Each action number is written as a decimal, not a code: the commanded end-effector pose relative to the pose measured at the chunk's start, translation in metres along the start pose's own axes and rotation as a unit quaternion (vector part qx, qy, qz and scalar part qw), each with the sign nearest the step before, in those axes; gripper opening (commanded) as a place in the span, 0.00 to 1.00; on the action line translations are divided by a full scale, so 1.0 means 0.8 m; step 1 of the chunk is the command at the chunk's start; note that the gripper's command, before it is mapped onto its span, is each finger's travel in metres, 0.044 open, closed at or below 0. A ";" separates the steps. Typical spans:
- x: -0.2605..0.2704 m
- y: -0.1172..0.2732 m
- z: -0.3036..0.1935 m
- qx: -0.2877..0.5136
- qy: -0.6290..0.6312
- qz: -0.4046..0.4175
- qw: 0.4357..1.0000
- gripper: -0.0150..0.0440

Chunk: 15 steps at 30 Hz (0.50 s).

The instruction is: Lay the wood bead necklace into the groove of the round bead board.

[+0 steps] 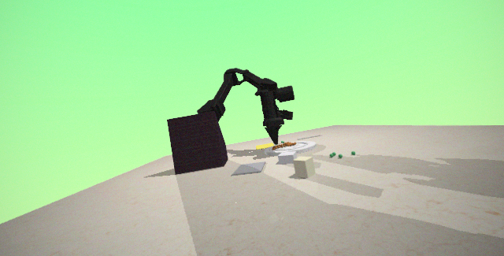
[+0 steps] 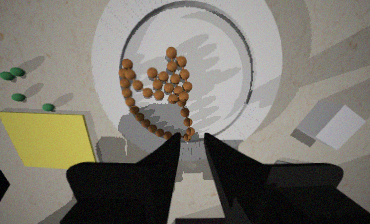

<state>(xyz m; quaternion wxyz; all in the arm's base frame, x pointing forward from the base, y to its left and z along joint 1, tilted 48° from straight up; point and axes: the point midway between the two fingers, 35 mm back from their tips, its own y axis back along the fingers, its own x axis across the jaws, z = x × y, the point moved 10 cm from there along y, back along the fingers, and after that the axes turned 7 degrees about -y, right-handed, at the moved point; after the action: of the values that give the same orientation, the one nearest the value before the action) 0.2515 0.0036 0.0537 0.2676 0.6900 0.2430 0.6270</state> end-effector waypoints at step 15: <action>0.001 -0.018 -0.001 0.002 0.001 0.001 1.000 0.25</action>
<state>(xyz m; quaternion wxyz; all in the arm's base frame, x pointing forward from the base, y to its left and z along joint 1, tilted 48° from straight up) 0.2506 0.0150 0.0438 0.2662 0.6906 0.2435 0.6268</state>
